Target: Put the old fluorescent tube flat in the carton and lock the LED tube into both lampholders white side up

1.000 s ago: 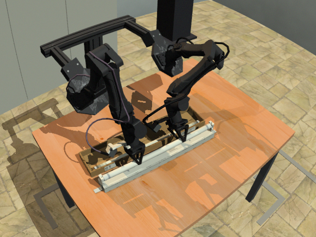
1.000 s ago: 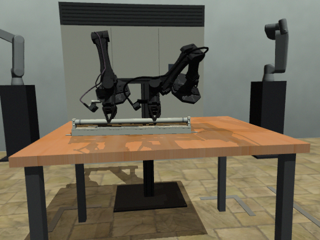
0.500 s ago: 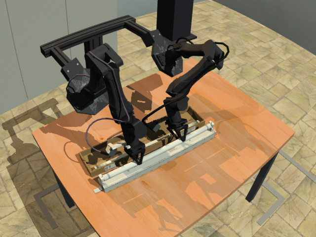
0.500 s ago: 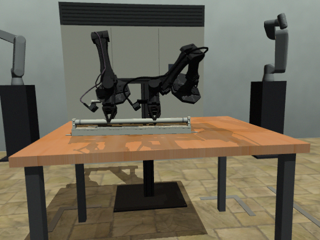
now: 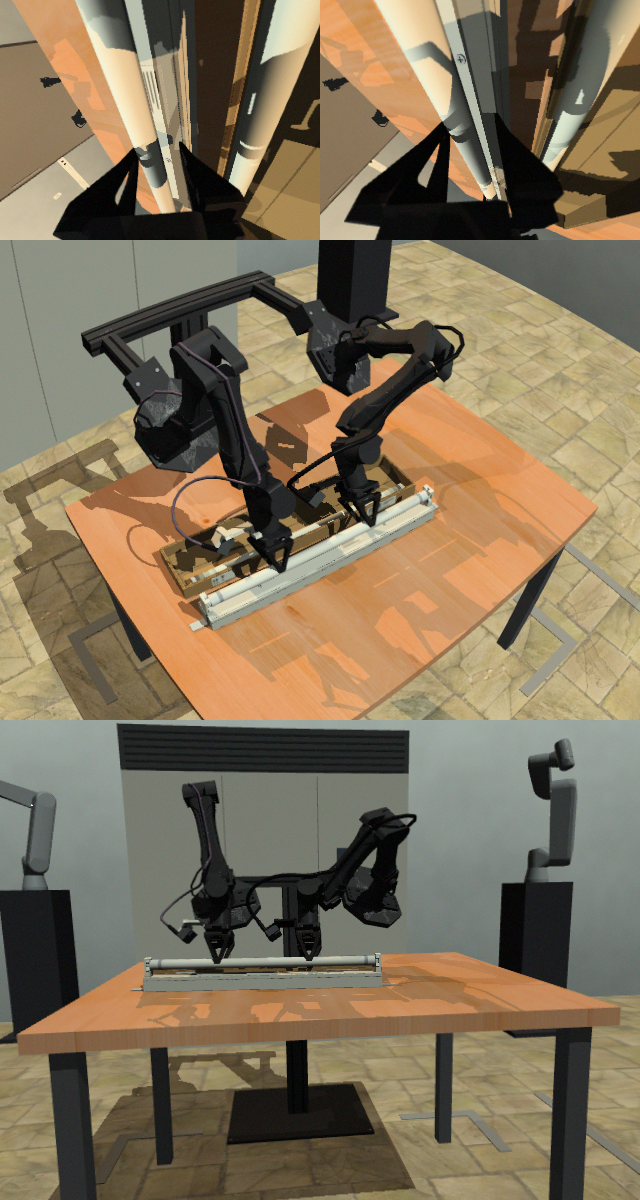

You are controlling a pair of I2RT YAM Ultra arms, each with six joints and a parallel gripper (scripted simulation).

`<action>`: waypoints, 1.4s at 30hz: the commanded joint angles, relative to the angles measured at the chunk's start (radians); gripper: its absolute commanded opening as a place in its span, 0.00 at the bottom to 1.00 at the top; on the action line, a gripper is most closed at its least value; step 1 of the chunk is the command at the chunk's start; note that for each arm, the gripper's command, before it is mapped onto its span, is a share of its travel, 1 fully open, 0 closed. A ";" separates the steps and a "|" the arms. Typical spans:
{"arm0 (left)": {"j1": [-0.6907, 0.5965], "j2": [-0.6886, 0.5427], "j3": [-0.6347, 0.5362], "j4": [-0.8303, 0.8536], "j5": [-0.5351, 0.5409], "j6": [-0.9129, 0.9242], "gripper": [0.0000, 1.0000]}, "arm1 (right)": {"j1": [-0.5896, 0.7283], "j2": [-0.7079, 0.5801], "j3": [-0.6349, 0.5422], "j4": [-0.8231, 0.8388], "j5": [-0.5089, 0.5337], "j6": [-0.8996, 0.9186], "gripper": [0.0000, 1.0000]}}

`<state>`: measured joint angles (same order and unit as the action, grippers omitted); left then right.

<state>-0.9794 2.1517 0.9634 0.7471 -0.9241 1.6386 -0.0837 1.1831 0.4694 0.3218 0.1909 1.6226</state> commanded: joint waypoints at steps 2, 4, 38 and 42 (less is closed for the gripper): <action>-0.033 -0.004 -0.009 -0.037 0.007 -0.009 0.49 | 0.013 -0.002 0.001 -0.047 0.026 0.002 0.49; -0.050 -0.042 -0.044 -0.052 -0.039 -0.030 0.49 | 0.019 -0.069 -0.036 -0.106 0.038 0.009 0.49; -0.145 -0.151 -0.064 -0.130 -0.085 -0.108 0.49 | 0.064 -0.278 -0.013 -0.306 0.079 0.016 0.49; -0.138 -0.135 -0.077 -0.131 -0.086 -0.108 0.49 | 0.057 -0.300 -0.053 -0.259 0.076 0.015 0.49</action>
<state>-1.0977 2.0304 0.8646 0.6346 -1.0210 1.5425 -0.0231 0.8921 0.4366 0.0414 0.2497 1.6485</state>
